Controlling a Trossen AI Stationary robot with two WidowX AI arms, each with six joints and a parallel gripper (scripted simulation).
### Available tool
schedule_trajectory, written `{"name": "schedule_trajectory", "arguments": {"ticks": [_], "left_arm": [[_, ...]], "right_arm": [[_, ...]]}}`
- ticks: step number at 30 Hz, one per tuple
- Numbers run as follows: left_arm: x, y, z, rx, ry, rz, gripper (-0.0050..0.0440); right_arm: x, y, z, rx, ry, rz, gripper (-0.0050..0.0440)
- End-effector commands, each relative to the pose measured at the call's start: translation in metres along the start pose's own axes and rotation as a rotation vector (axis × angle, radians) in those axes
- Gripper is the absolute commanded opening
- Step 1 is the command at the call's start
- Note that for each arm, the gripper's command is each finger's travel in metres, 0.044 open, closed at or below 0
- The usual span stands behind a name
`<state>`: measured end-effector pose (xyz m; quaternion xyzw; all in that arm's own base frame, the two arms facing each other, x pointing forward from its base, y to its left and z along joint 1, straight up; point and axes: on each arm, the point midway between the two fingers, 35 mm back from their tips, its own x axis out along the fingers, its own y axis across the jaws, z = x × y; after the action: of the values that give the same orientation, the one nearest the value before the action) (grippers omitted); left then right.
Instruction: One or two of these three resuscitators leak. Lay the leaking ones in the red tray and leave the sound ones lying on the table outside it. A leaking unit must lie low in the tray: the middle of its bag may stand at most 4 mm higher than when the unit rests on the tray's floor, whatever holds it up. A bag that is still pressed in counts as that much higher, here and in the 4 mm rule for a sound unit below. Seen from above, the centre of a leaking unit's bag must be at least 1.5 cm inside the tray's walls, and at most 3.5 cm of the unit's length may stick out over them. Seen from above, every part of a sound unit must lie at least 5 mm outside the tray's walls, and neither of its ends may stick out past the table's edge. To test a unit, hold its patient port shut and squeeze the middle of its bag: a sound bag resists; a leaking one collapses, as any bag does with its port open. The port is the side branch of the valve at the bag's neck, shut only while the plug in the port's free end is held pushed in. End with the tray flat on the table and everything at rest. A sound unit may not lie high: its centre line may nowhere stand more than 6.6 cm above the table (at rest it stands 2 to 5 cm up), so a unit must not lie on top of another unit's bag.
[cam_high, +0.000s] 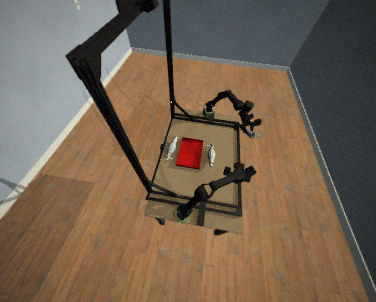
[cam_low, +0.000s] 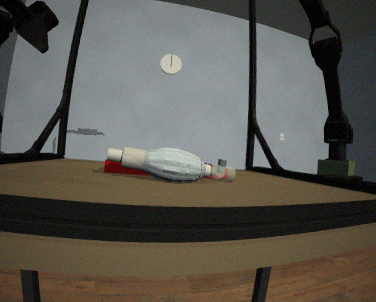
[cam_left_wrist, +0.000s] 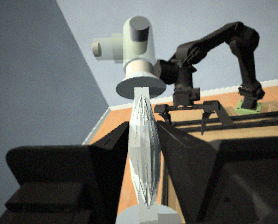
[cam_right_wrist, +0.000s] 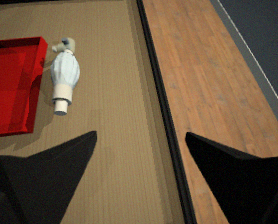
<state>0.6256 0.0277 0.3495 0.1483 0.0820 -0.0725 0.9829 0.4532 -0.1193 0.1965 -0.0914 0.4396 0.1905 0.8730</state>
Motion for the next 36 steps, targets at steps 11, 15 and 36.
{"name": "schedule_trajectory", "arguments": {"ticks": [11, 15, 36], "left_arm": [[-0.052, 0.022, 0.088, 0.010, -0.234, 0.100, 0.0000], [-0.083, 0.031, 0.128, 0.011, -0.348, 0.147, 0.0000], [-0.196, 0.048, 0.234, 0.003, -0.726, 0.275, 0.0000]], "right_arm": [[0.000, 0.000, 0.000, -0.003, -0.001, 0.001, 0.0440], [0.000, 0.000, 0.000, -0.003, -0.001, 0.001, 0.0440], [0.000, 0.001, 0.000, -0.003, -0.002, 0.002, 0.0440]]}}
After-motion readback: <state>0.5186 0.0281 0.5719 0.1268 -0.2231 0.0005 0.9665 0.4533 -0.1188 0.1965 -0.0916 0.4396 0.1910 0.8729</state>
